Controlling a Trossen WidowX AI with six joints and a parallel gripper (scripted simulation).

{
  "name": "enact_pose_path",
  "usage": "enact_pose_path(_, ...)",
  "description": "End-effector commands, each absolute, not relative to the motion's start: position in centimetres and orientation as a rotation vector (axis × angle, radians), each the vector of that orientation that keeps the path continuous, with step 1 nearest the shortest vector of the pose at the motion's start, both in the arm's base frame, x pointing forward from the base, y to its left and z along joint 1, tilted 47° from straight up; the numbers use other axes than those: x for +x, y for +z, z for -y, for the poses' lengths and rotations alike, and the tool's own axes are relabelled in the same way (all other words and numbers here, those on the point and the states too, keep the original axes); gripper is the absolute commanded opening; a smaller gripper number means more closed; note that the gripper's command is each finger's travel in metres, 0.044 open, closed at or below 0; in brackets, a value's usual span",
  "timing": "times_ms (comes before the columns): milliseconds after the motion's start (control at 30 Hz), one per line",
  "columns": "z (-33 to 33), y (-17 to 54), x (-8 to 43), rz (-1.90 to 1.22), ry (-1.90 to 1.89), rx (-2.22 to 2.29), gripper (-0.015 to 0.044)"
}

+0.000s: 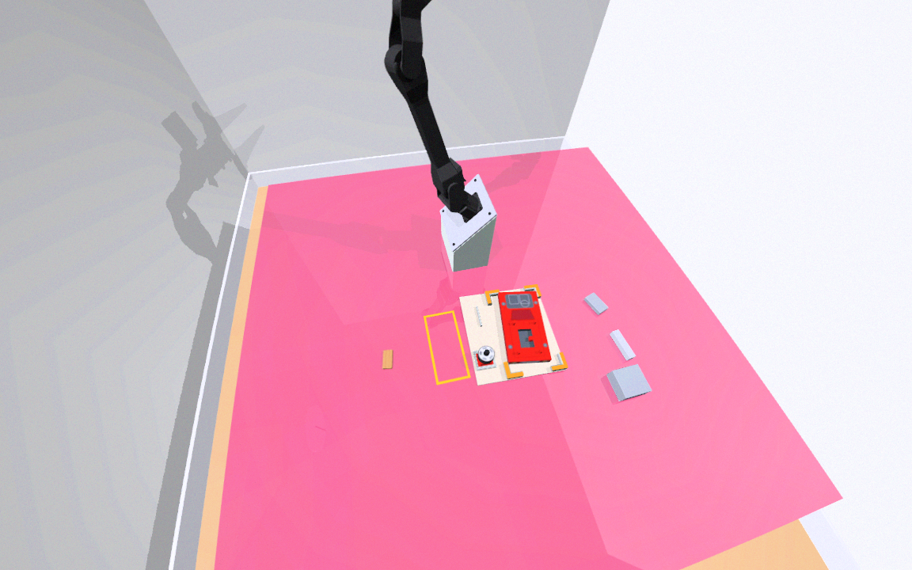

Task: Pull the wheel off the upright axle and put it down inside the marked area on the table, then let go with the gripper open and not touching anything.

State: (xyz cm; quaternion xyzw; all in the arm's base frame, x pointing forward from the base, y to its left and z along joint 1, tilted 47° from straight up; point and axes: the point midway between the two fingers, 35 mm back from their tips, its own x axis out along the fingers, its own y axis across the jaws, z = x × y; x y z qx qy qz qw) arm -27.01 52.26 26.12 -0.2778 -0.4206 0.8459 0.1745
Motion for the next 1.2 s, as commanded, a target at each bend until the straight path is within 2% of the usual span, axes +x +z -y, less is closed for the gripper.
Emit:
enact_pose_path(0,-54.5,23.7,-21.8,0.875,2.357,-0.866,0.03)
enact_pose_path(267,-56.9,19.9,-11.5,0.315,2.178,-0.908,0.03)
enact_pose_path(567,-56.7,15.8,0.2,-0.216,1.857,-0.842,0.03)
enact_pose_path(867,-53.5,11.9,11.8,-0.631,1.442,-0.687,0.03)
enact_pose_path(1167,-47.5,8.5,21.9,-0.92,0.975,-0.474,0.03)
